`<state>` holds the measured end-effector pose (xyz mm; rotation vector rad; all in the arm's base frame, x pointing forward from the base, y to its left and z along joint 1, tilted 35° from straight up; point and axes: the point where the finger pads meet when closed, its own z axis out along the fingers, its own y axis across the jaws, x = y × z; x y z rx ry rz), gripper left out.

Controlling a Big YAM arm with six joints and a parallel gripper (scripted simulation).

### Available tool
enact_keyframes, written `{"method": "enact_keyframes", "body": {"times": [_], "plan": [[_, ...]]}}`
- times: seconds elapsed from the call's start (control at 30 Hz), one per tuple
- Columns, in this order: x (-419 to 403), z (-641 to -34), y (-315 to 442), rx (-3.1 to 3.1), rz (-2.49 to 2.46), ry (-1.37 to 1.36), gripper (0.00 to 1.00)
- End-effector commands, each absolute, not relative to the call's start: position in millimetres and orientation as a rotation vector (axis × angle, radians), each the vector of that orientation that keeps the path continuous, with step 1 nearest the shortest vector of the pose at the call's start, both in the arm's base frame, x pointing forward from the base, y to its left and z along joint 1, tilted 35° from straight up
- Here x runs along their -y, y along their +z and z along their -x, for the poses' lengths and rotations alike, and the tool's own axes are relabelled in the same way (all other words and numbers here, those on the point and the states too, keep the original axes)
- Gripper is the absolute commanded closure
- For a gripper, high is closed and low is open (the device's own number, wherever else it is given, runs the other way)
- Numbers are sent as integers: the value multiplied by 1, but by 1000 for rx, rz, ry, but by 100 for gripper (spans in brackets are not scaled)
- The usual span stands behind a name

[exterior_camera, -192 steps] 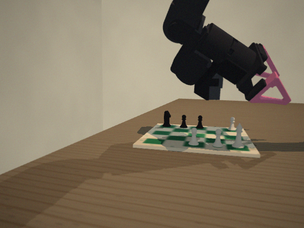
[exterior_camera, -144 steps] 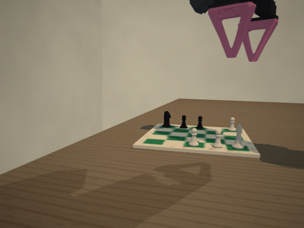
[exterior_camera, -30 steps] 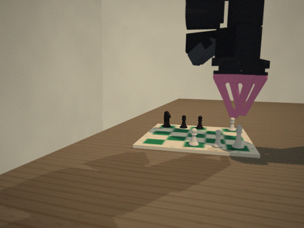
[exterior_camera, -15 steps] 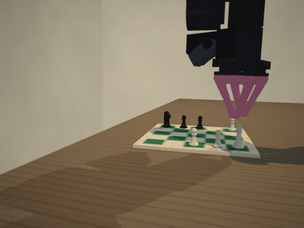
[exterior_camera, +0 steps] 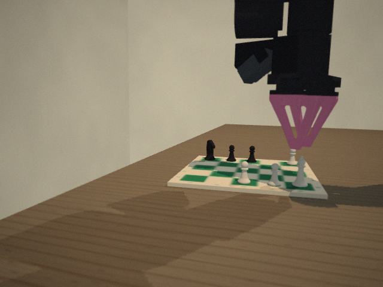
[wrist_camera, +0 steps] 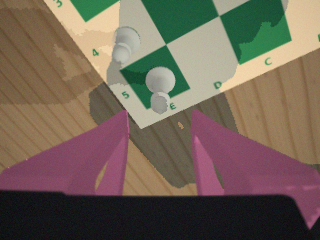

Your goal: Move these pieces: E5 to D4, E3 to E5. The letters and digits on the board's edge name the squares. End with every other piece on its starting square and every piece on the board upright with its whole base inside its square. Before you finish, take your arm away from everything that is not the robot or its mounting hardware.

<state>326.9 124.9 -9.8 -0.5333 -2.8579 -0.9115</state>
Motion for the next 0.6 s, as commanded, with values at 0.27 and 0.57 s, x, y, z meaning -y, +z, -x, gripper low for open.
{"method": "enact_keyframes", "body": {"times": [0.27,0.57], "plan": [[-130,-325,-13,2857,527,-901,64],[-130,-326,-9,2869,522,-910,64]]}}
